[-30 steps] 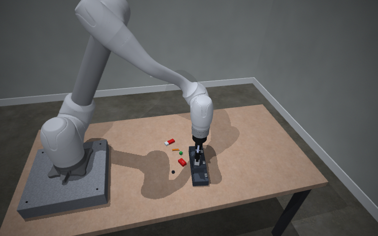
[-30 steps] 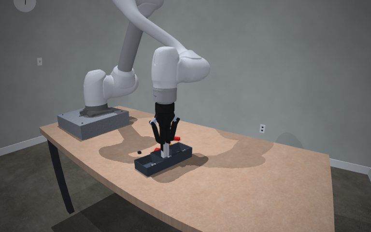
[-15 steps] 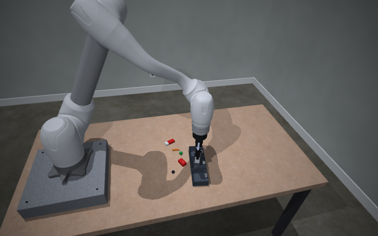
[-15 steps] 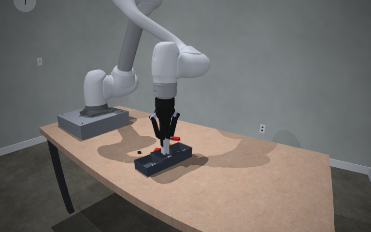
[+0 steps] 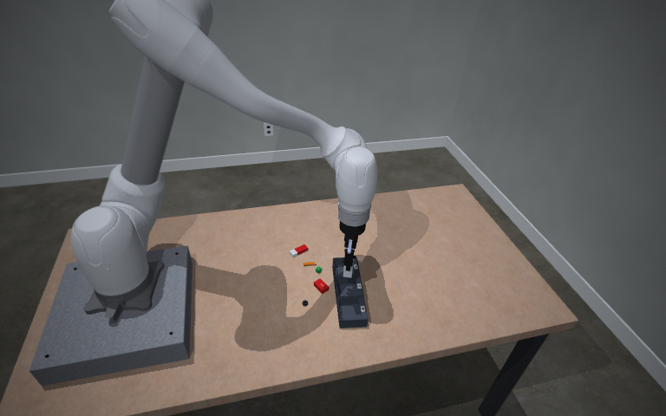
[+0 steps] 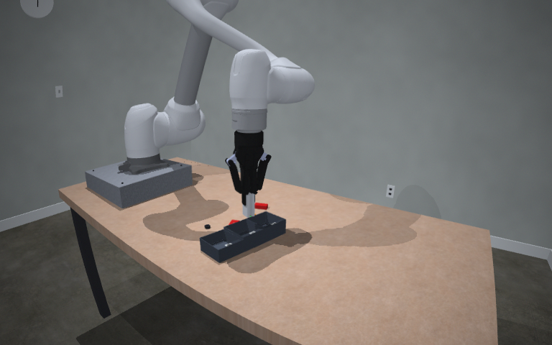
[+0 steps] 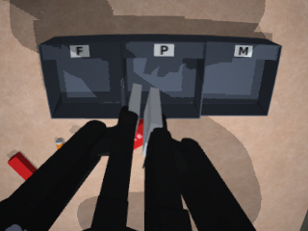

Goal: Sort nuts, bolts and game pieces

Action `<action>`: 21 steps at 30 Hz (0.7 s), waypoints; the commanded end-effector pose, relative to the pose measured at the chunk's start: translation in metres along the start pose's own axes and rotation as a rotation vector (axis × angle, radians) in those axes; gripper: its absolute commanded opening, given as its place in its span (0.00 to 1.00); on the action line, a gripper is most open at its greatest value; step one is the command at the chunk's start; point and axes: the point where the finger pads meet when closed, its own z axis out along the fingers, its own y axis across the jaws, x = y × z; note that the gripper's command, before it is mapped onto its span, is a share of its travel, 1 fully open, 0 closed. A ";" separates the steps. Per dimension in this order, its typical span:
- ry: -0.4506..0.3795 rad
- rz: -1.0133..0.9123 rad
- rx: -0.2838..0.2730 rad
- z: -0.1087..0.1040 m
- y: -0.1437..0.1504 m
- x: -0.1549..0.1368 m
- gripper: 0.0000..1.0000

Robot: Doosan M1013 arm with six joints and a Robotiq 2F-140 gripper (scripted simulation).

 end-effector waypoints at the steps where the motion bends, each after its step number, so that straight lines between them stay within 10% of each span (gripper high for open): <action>1: 0.000 0.000 0.000 0.000 -0.013 -0.003 0.05; 21: 0.000 0.000 0.000 0.005 -0.070 -0.016 0.05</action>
